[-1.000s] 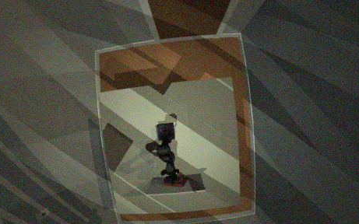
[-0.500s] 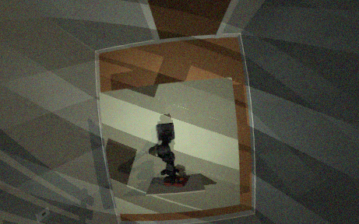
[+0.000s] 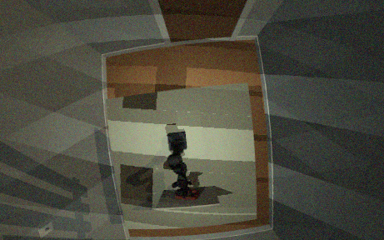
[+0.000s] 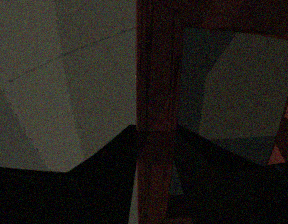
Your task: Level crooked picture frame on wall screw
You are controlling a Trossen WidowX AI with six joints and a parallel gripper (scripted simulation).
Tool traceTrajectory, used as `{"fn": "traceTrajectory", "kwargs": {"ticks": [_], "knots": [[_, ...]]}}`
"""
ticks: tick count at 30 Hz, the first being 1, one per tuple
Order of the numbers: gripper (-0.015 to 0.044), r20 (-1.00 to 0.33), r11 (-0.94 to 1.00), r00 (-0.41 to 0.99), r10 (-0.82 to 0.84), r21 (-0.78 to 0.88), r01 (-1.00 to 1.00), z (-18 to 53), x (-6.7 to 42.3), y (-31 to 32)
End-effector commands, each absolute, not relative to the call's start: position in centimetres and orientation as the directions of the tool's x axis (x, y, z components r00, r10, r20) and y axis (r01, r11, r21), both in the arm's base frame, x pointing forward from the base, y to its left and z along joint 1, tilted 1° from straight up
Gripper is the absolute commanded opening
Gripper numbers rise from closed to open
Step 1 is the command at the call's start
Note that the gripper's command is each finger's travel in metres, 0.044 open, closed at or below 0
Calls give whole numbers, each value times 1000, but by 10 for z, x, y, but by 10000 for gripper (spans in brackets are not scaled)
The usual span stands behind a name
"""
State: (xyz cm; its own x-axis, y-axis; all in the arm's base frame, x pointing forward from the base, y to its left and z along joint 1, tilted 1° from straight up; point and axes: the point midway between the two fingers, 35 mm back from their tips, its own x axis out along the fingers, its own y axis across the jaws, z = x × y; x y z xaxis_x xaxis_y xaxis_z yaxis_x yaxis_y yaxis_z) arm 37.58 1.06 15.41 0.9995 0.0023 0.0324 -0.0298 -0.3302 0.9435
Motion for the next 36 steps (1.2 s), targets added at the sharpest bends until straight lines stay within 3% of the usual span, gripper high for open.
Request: {"fn": "traceTrajectory", "kwargs": {"ticks": [1, 36], "knots": [[0, 40, -332, 999, 1, 942, -38, 158, 376, 9], [0, 41, -332, 999, 1, 942, -38, 165, 375, 7]]}}
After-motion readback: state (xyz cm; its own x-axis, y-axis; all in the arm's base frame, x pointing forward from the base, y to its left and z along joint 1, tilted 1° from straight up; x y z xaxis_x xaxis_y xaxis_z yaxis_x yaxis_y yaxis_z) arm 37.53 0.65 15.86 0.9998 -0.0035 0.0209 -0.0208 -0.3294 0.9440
